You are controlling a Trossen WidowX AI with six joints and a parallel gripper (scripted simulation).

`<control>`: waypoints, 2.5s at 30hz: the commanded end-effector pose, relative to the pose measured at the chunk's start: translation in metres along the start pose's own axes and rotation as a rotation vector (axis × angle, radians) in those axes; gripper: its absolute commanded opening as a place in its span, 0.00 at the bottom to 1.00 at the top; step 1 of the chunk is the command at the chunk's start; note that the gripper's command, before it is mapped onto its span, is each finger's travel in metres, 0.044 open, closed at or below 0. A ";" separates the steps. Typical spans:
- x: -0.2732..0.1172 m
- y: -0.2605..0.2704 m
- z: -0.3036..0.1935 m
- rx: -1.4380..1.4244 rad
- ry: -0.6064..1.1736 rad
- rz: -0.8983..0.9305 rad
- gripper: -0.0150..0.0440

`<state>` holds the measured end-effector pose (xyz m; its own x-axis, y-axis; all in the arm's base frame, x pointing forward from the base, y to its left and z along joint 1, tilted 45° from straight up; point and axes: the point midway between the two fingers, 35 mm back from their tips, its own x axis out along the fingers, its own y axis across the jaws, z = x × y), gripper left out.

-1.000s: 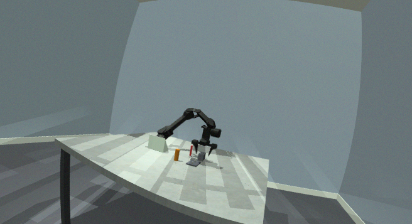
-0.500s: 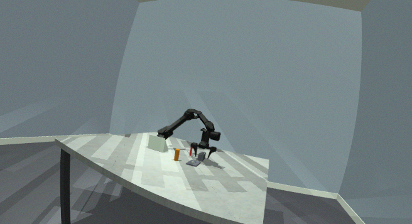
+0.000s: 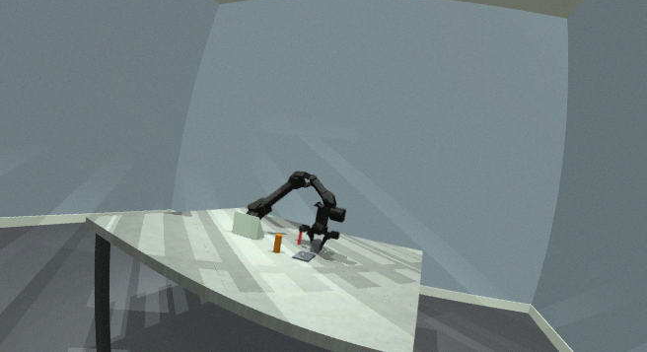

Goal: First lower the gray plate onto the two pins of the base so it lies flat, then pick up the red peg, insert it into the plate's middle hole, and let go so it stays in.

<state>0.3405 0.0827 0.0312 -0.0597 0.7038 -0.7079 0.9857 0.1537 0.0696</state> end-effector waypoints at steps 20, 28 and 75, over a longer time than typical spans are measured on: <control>-0.040 0.008 0.004 0.004 -0.004 0.001 0.25; -0.065 0.010 0.007 0.002 -0.009 0.002 0.25; -0.104 0.001 0.069 0.033 -0.005 0.000 0.25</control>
<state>0.3606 -0.0343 0.0687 -0.0528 0.7017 -0.7105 0.9896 0.1320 0.0568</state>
